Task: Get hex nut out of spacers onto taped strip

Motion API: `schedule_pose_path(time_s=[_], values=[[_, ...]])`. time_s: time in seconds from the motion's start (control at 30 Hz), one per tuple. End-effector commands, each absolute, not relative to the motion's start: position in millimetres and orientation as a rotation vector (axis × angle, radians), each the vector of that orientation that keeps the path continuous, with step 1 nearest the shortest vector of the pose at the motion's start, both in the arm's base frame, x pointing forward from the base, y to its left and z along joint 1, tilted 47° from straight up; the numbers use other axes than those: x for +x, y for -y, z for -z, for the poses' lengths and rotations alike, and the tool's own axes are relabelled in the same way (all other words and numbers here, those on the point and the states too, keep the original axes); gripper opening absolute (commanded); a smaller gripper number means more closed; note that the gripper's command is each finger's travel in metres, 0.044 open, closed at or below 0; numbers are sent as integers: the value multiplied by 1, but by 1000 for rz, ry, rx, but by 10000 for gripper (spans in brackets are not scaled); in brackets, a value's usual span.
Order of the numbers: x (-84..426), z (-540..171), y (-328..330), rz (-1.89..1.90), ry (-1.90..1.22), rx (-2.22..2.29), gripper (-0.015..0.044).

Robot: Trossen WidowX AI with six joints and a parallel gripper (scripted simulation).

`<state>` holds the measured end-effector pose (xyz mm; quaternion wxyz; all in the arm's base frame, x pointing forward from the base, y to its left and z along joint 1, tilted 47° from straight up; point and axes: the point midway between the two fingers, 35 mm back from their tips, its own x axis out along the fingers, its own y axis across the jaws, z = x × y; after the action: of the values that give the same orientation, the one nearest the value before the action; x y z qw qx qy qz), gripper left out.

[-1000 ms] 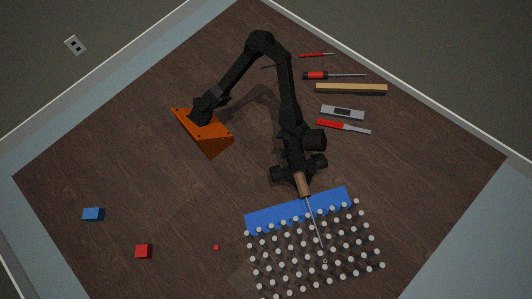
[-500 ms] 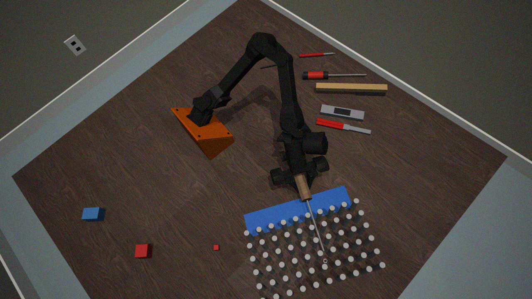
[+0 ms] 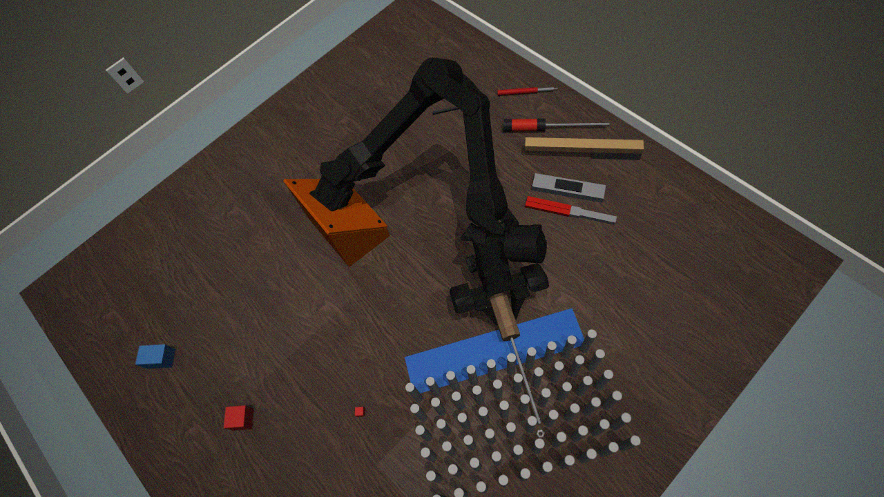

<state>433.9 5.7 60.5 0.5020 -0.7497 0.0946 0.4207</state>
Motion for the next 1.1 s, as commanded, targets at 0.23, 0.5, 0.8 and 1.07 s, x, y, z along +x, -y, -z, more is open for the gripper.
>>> schedule_pose_path(time_s=[0.23, 0.5, 0.8, 1.07], values=[[442, -60, 1, -1008, -223, -1820, 0], [446, -58, 4, -1008, -223, -1820, 0], [448, -54, 2, -1008, -223, -1820, 0], [449, -47, -3, -1009, -227, -1815, 0]])
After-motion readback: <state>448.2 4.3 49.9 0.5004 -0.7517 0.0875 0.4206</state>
